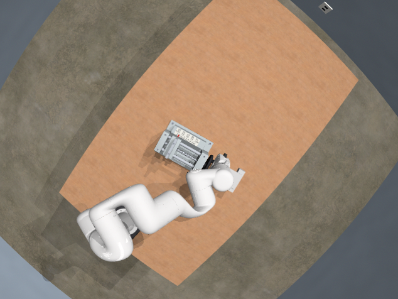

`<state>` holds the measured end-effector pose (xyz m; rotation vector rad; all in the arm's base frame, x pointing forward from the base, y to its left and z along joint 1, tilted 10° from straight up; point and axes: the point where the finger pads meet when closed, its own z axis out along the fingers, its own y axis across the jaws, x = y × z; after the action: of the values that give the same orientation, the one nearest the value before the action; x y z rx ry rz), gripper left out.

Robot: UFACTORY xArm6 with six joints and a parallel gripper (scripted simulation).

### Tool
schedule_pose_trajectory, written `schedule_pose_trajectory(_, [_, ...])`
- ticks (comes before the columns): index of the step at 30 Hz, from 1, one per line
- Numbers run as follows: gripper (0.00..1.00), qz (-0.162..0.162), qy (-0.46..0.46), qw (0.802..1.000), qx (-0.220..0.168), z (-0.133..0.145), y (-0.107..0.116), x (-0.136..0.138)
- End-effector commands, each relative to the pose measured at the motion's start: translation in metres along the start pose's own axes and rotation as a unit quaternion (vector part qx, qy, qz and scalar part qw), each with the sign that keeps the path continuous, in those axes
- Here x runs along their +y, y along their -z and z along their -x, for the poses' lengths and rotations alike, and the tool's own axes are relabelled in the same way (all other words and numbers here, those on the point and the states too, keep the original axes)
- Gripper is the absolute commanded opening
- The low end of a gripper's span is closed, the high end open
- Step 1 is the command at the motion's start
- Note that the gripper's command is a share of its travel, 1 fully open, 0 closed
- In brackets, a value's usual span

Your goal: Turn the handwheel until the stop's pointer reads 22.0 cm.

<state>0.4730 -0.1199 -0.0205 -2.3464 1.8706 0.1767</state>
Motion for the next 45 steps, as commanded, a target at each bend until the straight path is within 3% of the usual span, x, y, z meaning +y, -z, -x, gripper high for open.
schedule_pose_trajectory(1, [0.06, -0.002, 0.0, 1.0, 0.001, -0.001, 0.01, -0.007])
schedule_pose_trajectory(21, [0.06, -0.002, 0.0, 1.0, 0.001, -0.001, 0.045, -0.009])
schedule_pose_trajectory(34, [0.06, -0.002, 0.0, 1.0, 0.001, -0.001, 0.062, 0.011])
schedule_pose_trajectory(45, [0.06, -0.002, 0.0, 1.0, 0.001, -0.001, 0.064, 0.028])
